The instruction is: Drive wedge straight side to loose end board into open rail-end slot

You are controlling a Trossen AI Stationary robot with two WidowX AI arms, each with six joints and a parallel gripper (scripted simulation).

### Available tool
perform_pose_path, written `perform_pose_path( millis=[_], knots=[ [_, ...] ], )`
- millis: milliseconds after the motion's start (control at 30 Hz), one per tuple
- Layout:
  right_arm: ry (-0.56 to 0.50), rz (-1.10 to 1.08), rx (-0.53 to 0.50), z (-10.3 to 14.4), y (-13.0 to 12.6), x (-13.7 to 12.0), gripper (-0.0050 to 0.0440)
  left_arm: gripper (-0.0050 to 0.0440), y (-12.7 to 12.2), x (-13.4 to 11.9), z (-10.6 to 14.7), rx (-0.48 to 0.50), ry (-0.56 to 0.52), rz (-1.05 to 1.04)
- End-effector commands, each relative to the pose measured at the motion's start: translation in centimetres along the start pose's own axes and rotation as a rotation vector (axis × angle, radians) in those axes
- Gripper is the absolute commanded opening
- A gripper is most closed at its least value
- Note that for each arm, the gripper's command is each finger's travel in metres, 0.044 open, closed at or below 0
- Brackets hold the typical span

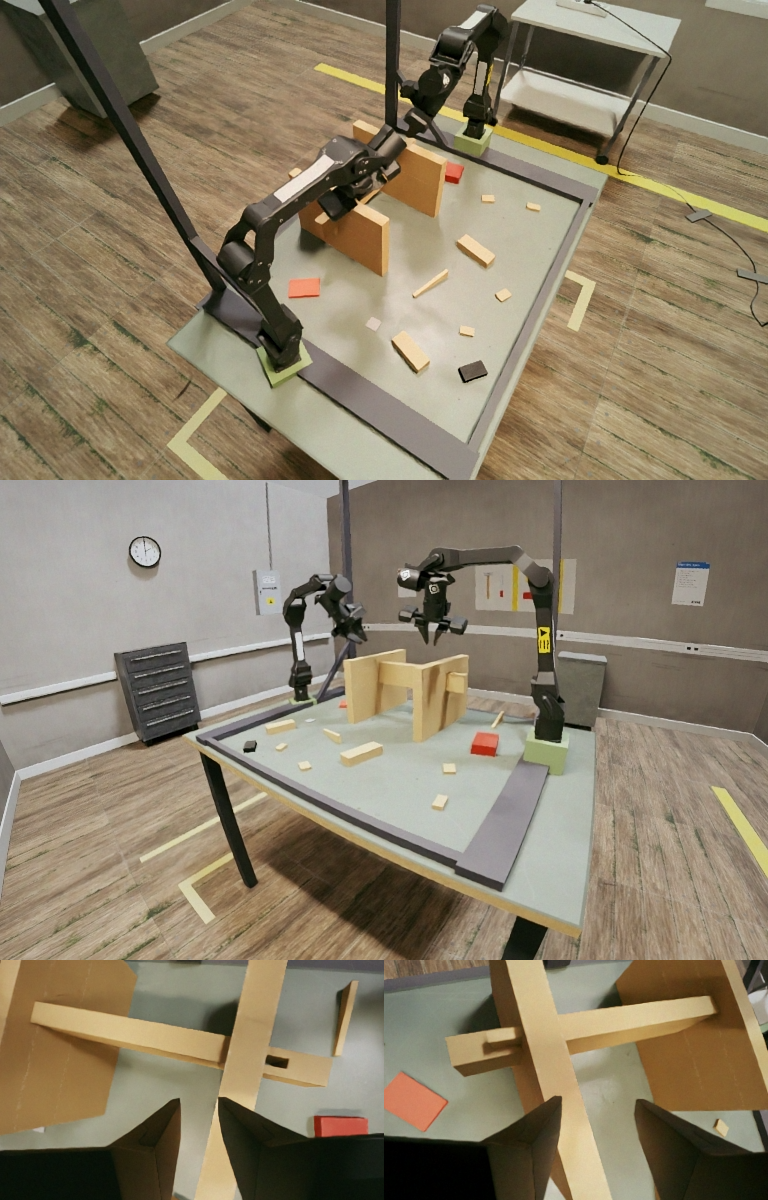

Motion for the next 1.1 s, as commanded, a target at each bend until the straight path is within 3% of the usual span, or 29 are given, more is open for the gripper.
perform_pose_path(
  millis=[0, 433, 500, 1000, 1067],
  knots=[
    [-0.005, -0.042, -0.072, 0.7, 0.0, -0.4, 0.0194, 0.01, 0.4, 1.6, -0.4, -0.009, 0.012, -0.012],
    [-0.111, -0.363, -0.482, 2.0, -1.9, -2.9, 0.0194, 0.01, -1.0, 11.7, -5.2, -0.108, 0.109, -0.047],
    [-0.111, -0.363, -0.482, 2.0, -1.9, -2.9, 0.0194, 0.01, -1.0, 11.7, -5.2, -0.108, 0.109, -0.047],
    [-0.417, -0.709, -0.88, 4.7, -2.2, -6.0, 0.0194, 0.01, -6.6, 22.5, -8.6, -0.123, 0.206, -0.115],
    [-0.417, -0.709, -0.88, 4.7, -2.2, -6.0, 0.0194, 0.01, -6.6, 22.5, -8.6, -0.123, 0.206, -0.115]
  ],
)
Point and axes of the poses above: on each arm, the point midway between the two fingers, 35 mm back from their tips, its own z axis back along the fingers, its own y axis across the jaws, x = y × z, the point moved 5 cm from there along z, back along the fingers, and after that the axes turned 15 degrees about -z, right-handed, at the moved point
